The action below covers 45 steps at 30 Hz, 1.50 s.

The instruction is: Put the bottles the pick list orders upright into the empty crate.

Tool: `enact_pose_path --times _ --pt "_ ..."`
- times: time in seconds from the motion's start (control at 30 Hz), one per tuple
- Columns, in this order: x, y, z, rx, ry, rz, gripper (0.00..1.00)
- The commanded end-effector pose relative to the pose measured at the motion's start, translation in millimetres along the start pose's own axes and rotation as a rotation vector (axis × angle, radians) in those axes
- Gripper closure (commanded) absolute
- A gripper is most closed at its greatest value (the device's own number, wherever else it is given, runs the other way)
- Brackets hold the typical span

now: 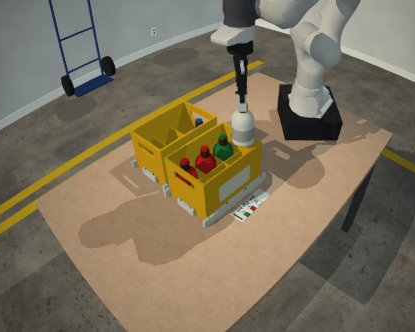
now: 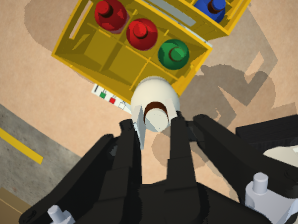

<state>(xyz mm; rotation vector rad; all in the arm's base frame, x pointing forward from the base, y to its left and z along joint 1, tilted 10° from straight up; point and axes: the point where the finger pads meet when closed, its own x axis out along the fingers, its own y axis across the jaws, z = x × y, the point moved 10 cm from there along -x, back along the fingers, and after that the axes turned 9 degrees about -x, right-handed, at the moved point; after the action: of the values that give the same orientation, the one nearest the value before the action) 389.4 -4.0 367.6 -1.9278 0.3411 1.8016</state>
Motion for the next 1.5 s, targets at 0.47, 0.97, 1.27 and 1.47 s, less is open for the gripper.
enact_pose_path --times 0.47,0.97,1.27,1.47 --pt "-4.7 0.5 -5.4 -0.001 0.013 -0.004 1.0" --pt "-4.7 0.6 -6.3 -0.001 0.013 -0.004 1.0" --pt "-4.7 0.6 -6.6 -0.001 0.013 -0.004 1.0" --pt "-1.7 0.6 -6.9 -0.001 0.013 -0.004 1.0"
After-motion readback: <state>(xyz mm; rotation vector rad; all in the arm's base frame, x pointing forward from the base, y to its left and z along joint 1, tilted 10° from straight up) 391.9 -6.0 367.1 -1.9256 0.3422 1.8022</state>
